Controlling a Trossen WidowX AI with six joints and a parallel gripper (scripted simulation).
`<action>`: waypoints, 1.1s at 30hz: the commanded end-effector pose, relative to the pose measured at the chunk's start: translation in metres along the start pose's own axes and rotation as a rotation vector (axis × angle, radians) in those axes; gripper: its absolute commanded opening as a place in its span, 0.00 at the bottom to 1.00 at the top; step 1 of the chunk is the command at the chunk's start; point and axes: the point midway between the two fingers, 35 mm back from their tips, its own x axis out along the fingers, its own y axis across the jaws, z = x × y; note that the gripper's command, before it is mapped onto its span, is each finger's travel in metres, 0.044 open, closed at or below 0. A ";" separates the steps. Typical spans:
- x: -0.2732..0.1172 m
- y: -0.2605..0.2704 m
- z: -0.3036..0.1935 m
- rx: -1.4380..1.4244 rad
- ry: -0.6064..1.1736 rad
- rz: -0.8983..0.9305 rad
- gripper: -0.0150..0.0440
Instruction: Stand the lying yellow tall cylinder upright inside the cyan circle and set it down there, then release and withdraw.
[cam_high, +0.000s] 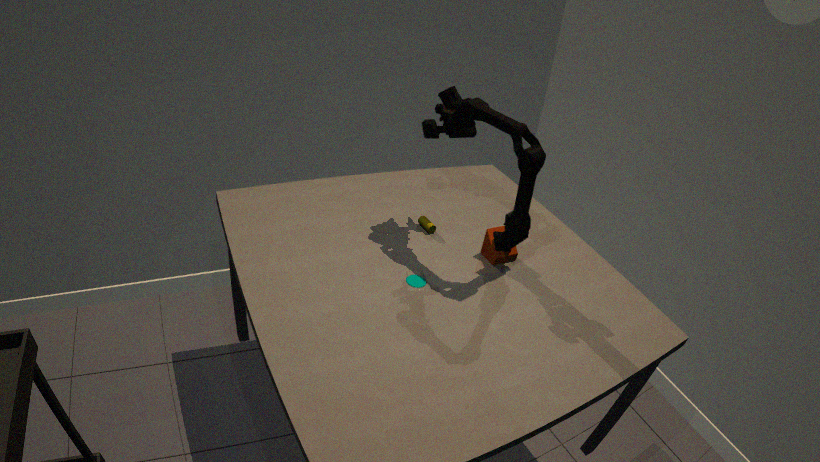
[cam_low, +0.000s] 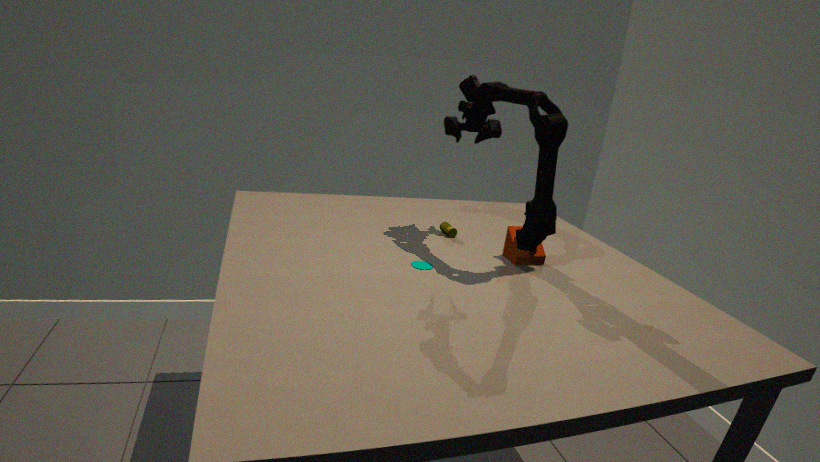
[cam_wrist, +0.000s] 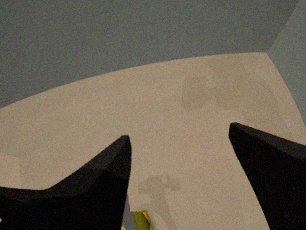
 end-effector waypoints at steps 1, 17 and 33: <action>0.019 0.018 -0.035 -0.064 0.162 0.038 0.78; 0.044 0.065 -0.170 -0.169 0.787 0.143 0.78; 0.120 0.073 -0.250 -0.170 0.792 0.145 0.78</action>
